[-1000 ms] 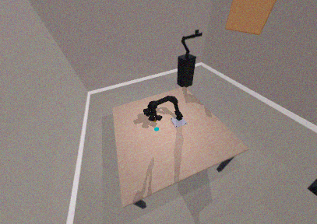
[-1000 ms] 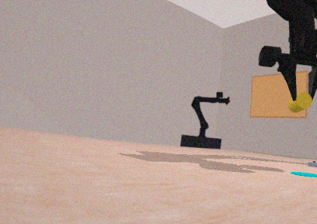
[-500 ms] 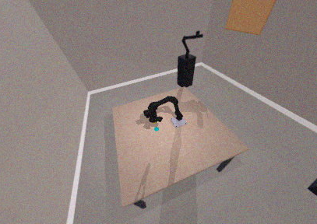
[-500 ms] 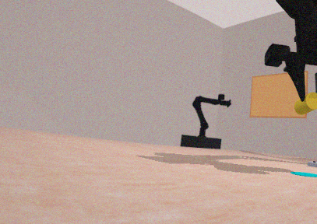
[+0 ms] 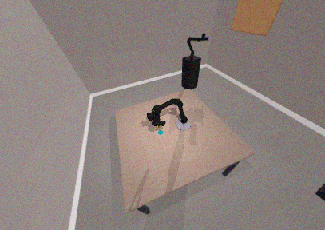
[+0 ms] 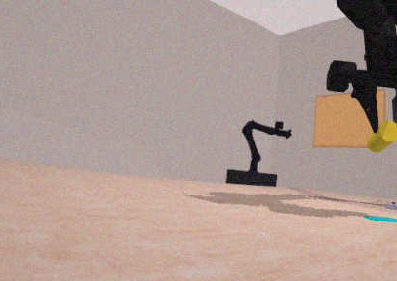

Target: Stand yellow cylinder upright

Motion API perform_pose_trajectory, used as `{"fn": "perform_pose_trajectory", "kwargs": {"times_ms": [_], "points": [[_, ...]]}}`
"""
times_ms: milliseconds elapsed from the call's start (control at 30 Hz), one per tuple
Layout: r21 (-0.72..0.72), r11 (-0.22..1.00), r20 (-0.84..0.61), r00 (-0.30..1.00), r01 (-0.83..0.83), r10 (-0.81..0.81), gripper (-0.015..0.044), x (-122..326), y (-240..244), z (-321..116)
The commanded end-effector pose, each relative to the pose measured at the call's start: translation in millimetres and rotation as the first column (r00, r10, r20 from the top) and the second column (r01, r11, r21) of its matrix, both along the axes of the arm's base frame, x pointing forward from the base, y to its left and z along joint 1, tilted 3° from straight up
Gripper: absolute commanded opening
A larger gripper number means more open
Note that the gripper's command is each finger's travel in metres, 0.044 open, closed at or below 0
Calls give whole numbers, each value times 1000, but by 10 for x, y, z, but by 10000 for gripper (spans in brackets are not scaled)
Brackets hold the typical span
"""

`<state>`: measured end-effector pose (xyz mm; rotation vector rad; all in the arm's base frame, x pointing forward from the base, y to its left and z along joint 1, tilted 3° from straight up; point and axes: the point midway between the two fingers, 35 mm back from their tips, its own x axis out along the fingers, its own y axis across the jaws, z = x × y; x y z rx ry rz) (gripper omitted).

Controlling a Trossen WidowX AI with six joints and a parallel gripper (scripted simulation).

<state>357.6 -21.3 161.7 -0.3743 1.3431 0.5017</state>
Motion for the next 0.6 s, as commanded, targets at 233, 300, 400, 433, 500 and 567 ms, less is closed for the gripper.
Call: {"fn": "perform_pose_trajectory", "kwargs": {"times_ms": [233,300,400,433,500,567], "points": [[50,998,66,997,40,-44,105,90,-15,-35],[59,997,77,996,47,-51,105,107,-19,-45],[73,996,93,994,55,-62,105,132,-24,-60],[77,995,99,993,58,-65,105,140,-26,-64],[87,994,109,991,63,-73,105,156,-30,-73],[96,993,120,990,68,-80,105,171,-34,-82]]}}
